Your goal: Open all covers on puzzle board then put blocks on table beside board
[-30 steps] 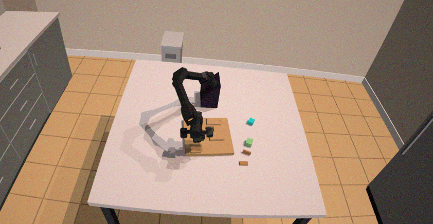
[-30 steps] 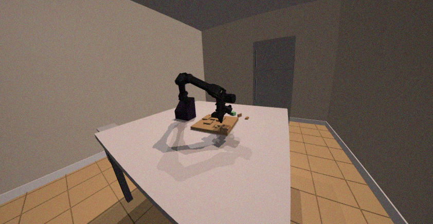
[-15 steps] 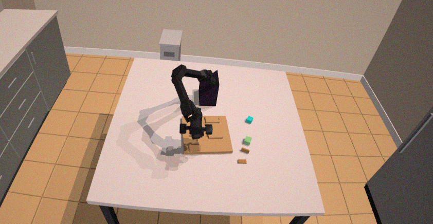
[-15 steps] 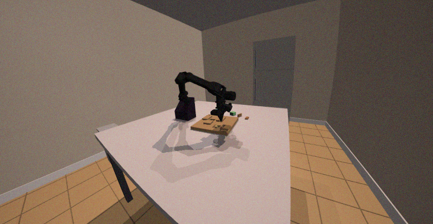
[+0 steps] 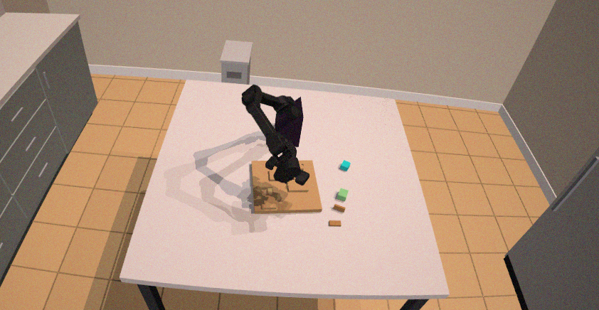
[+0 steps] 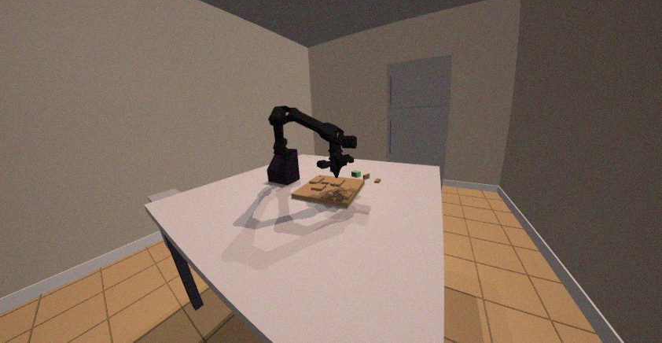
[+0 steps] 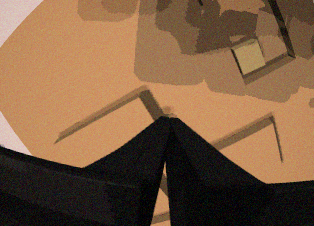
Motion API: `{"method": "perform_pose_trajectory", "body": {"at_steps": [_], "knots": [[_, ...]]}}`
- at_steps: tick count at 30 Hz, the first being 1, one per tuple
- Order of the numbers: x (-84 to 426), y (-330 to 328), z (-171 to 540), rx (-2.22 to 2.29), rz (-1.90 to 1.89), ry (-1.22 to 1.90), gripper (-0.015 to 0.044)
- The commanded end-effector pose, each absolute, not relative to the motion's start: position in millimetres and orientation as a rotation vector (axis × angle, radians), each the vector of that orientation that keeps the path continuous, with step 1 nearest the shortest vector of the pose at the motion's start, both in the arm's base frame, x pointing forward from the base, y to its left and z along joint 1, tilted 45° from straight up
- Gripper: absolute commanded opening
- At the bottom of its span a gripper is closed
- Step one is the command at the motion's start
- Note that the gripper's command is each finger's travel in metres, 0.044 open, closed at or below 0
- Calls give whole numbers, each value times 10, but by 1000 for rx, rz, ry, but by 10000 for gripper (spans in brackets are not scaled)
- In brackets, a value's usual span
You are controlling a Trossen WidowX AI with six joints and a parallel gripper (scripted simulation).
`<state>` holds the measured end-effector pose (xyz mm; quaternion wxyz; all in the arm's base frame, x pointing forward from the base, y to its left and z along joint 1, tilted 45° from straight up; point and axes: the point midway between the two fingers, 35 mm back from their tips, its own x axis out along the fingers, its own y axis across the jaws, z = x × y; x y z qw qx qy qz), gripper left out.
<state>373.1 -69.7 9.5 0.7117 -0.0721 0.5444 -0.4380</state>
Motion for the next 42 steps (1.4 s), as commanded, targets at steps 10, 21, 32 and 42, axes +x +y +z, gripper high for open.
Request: {"method": "perform_pose_trajectory", "body": {"at_steps": [10, 21, 32, 42], "knots": [[3143, -296, -252, 321, -1288, 862, 0], [2780, -173, -399, 574, -1432, 639, 0], [2780, -173, -399, 574, -1432, 639, 0], [2780, -173, -399, 574, -1432, 639, 0]]}}
